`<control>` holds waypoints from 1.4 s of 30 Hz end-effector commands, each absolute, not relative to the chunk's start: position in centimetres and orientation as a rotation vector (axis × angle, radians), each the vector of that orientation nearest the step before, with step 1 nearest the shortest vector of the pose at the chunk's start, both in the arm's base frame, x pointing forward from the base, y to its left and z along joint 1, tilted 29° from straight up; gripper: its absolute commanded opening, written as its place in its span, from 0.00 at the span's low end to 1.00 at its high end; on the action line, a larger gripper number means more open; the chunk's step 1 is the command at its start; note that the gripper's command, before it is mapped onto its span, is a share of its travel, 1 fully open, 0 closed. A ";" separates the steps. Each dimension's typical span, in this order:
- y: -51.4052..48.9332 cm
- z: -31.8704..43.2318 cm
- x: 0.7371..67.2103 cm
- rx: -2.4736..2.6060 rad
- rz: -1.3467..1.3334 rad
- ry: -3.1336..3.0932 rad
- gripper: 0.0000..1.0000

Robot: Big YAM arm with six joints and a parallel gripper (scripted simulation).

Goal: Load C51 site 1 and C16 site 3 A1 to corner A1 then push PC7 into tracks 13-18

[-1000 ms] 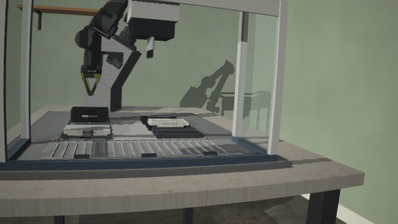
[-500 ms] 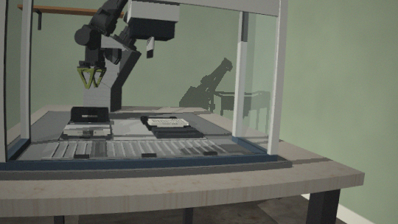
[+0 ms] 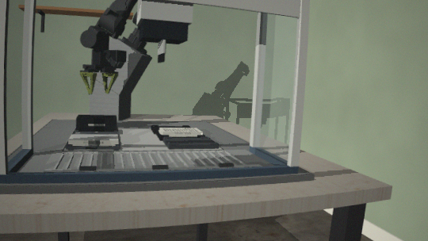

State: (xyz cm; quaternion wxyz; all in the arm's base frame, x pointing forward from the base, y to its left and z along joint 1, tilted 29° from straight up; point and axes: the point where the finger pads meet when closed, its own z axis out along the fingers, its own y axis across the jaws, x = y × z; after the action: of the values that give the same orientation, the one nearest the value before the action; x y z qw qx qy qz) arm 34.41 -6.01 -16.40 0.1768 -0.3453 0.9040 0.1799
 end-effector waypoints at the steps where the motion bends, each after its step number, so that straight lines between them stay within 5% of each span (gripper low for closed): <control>1: -7.5 -15.5 35.8 -0.788 0.492 2.606 0.80; 22: -7.6 -15.5 35.8 0.064 0.651 2.819 0.80; 42: -4.7 -19.3 36.1 0.036 0.677 2.845 0.80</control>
State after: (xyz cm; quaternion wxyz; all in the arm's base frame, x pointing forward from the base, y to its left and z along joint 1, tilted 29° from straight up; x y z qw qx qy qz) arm 34.51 -4.76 -19.08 0.0934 0.0130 0.9675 0.2344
